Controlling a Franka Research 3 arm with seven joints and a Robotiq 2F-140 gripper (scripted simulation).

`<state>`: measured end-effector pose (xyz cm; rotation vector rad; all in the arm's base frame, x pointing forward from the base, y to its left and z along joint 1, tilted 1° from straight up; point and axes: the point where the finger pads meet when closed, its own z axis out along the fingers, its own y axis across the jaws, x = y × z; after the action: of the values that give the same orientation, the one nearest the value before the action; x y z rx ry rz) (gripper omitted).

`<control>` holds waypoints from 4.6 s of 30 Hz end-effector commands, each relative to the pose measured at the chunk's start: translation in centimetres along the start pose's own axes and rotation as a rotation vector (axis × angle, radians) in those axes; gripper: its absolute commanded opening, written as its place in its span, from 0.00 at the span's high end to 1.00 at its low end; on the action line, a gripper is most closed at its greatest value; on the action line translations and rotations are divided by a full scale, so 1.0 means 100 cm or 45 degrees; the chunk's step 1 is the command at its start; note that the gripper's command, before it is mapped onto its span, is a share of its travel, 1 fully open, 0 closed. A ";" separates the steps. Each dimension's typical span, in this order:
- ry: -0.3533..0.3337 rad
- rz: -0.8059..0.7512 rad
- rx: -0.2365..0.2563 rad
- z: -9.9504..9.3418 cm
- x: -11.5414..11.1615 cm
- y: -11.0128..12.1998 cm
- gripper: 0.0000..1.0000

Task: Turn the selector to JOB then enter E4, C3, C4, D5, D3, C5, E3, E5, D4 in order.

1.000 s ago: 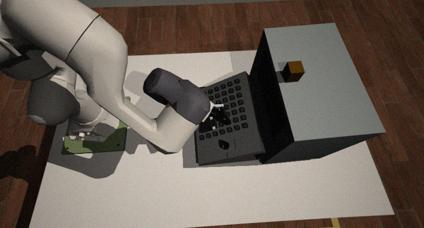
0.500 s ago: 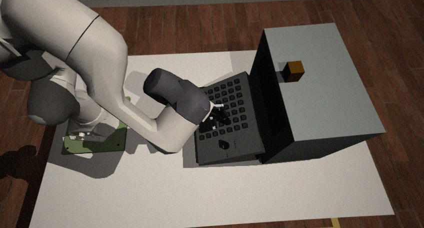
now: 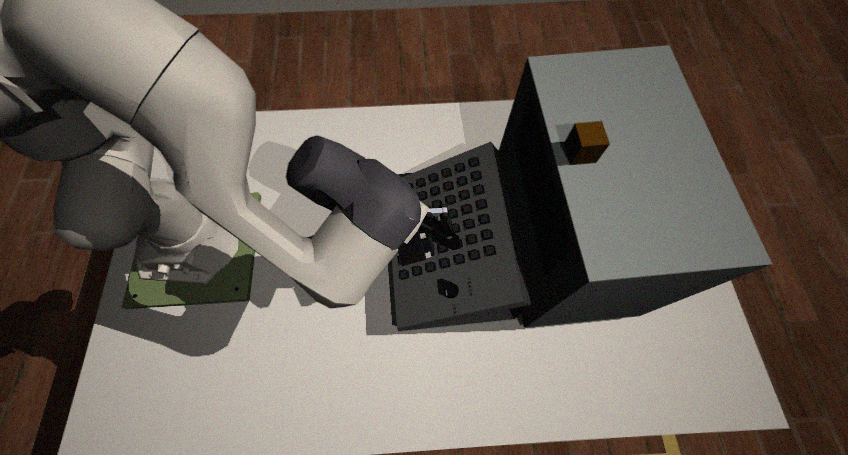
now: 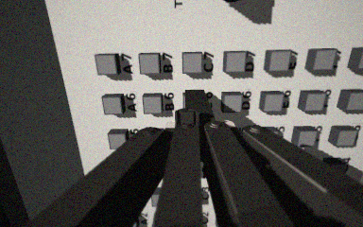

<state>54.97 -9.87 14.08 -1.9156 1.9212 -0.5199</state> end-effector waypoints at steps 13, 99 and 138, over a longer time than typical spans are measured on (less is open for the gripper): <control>0.005 -0.003 0.005 0.002 0.001 -0.002 0.90; 0.005 -0.003 0.005 -0.023 -0.067 -0.001 0.90; 0.005 -0.003 0.005 -0.009 -0.067 -0.001 0.90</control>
<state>54.49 -3.10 15.01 -1.9226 1.9152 -0.5240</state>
